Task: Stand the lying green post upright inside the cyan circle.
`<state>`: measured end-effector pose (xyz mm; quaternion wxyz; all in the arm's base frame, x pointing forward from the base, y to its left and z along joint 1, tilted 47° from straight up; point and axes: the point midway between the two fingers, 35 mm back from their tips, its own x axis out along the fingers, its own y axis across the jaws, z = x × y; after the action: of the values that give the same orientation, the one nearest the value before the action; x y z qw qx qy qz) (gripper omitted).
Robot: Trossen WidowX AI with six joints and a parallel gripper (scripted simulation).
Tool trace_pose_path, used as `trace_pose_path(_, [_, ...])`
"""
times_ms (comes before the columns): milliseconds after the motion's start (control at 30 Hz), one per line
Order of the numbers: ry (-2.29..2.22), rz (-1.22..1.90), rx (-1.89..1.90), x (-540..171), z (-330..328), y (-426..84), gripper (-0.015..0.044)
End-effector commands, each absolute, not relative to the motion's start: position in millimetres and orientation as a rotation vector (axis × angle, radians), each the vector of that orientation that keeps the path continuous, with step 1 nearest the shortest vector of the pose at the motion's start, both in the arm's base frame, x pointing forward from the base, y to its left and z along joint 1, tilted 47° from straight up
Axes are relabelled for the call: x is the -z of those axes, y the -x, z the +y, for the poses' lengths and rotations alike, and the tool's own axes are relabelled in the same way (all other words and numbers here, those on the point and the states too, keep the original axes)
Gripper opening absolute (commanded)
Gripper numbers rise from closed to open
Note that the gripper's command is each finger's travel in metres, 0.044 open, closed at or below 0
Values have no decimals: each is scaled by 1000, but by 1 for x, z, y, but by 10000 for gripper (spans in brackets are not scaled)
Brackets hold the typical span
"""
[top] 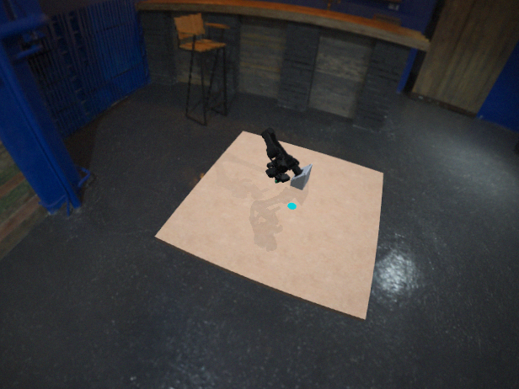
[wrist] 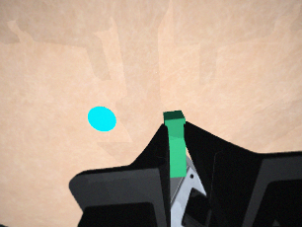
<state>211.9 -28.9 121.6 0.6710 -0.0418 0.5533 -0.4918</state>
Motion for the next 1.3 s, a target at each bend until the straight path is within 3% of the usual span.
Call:
trace_pose_path(0, [193,1324,1020,-115,-21,-219,22])
trace_pose_path(1267, [1246,1835,-105,-41,57,-255,22])
